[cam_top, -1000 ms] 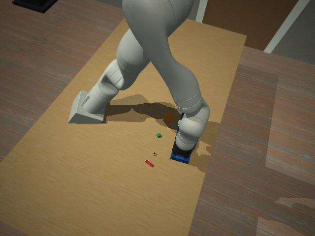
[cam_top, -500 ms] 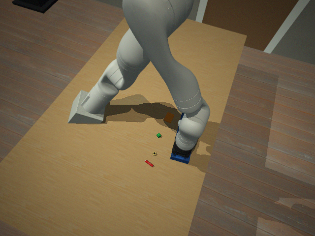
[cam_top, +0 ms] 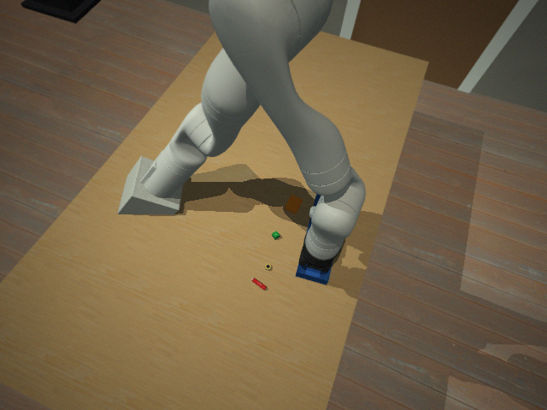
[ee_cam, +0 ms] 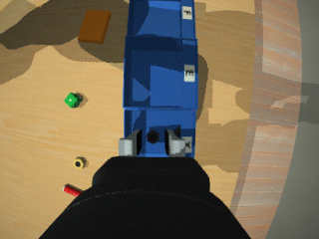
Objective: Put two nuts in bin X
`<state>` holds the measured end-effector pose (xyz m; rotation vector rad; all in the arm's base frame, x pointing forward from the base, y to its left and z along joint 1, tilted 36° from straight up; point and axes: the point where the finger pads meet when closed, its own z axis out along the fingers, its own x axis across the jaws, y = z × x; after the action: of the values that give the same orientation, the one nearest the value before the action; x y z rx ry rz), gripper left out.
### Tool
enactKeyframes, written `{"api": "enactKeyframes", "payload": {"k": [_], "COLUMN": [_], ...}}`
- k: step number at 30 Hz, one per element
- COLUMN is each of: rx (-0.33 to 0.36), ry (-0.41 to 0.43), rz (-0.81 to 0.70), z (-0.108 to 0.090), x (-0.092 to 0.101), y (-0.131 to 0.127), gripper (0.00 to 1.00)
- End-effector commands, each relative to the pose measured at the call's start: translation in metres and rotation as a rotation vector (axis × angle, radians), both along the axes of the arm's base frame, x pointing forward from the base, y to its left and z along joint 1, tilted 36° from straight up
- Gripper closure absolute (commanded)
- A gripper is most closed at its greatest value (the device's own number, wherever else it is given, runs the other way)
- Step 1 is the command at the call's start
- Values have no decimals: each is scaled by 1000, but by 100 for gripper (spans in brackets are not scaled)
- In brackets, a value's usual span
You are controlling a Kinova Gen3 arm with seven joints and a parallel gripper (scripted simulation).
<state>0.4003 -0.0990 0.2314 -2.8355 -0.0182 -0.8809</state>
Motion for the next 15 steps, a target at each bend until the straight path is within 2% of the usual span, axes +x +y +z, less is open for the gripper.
{"api": "enactKeyframes", "payload": {"k": [1,15], "rx": [4,6], "ry": [0,0], "rz": [-6,-8], "z": [5,18], "x": [-3,-12], "y": [-4,-6], "gripper": [36,36]}}
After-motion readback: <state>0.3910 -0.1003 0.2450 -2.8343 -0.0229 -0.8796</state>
